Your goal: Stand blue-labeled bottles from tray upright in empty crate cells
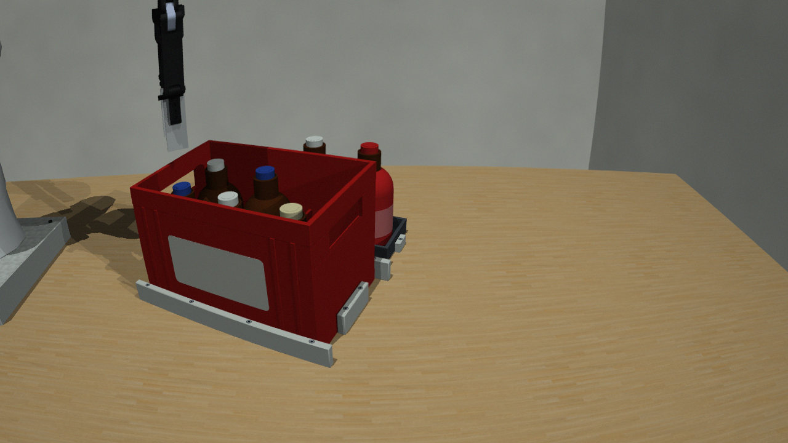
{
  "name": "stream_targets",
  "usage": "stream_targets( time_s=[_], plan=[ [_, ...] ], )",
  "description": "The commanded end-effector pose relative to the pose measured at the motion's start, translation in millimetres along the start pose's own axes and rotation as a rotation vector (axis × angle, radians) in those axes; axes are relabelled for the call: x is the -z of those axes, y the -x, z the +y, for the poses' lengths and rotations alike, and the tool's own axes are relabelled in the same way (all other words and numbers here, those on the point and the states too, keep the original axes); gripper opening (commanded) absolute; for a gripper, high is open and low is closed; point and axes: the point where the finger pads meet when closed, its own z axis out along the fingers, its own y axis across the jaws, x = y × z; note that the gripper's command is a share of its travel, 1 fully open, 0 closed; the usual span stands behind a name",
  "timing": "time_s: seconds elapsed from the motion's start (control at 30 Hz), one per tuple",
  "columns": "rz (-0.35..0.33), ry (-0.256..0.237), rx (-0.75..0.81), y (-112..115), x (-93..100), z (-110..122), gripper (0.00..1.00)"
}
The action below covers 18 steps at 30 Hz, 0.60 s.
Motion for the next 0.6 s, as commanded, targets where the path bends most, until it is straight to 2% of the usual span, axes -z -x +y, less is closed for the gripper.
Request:
stream_targets(
  time_s=[0.0, 0.27, 0.3, 0.57],
  plan=[
    [-0.008, -0.001, -0.005, 2.5, 2.7, -0.2, 0.38],
    [-0.008, -0.001, -0.005, 2.5, 3.4, -0.2, 0.38],
    [-0.008, -0.001, -0.005, 2.5, 3.4, -0.2, 0.0],
    [-0.008, -0.001, -0.005, 2.5, 3.4, -0.2, 0.0]
  ],
)
